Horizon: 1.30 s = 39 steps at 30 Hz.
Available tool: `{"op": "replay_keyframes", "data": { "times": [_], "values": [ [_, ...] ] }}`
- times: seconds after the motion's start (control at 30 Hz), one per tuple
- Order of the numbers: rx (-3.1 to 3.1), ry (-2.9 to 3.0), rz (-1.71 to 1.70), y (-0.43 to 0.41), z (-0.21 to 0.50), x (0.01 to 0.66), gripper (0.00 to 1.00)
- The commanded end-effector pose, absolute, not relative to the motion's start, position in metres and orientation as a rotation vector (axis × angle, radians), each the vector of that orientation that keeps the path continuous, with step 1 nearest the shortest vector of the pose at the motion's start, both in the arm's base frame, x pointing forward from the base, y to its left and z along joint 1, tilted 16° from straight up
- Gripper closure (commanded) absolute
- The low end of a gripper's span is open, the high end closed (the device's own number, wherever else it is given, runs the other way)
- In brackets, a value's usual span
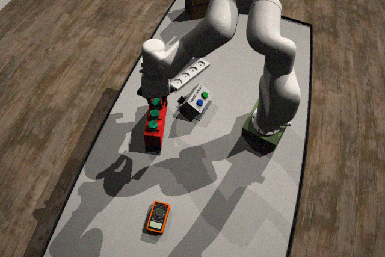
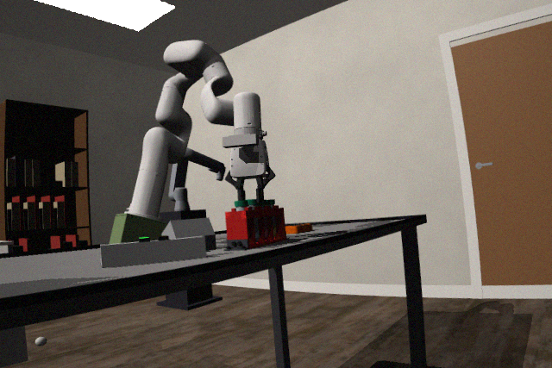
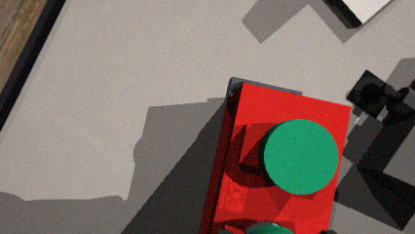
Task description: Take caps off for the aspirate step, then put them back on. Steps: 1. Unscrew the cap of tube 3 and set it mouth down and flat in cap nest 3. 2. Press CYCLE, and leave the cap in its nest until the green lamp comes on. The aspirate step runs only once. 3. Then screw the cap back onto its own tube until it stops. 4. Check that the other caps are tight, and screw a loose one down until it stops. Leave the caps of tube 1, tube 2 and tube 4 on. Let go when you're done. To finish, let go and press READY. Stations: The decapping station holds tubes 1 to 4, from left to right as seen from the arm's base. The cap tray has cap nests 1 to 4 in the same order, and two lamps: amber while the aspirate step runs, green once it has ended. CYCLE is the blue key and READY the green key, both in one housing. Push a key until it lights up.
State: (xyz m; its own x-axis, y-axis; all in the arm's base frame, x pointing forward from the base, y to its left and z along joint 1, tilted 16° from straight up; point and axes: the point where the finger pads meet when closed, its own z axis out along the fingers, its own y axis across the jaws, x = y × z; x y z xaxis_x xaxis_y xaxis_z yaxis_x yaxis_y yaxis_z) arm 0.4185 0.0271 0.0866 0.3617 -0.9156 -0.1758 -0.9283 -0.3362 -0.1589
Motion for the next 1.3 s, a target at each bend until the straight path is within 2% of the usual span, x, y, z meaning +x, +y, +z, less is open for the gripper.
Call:
{"op": "replay_keyframes", "data": {
  "times": [0.0,0.23,0.43,0.47,0.93,1.27],
  "values": [
    [-2.555,1.286,0.047,0.0265,0.0879,0.4200,0.54],
    [-2.715,0.885,-0.013,0.0265,0.0879,0.4200,0.54],
    [-2.715,0.885,-0.013,0.0265,0.0880,0.4199,0.54],
    [-2.715,0.885,-0.013,0.0265,0.0879,0.4199,1.00],
    [-2.715,0.885,-0.013,0.0265,0.0879,0.4200,1.00],
    [-2.488,1.408,0.069,0.0266,0.0875,0.4200,1.00]
  ]
}}
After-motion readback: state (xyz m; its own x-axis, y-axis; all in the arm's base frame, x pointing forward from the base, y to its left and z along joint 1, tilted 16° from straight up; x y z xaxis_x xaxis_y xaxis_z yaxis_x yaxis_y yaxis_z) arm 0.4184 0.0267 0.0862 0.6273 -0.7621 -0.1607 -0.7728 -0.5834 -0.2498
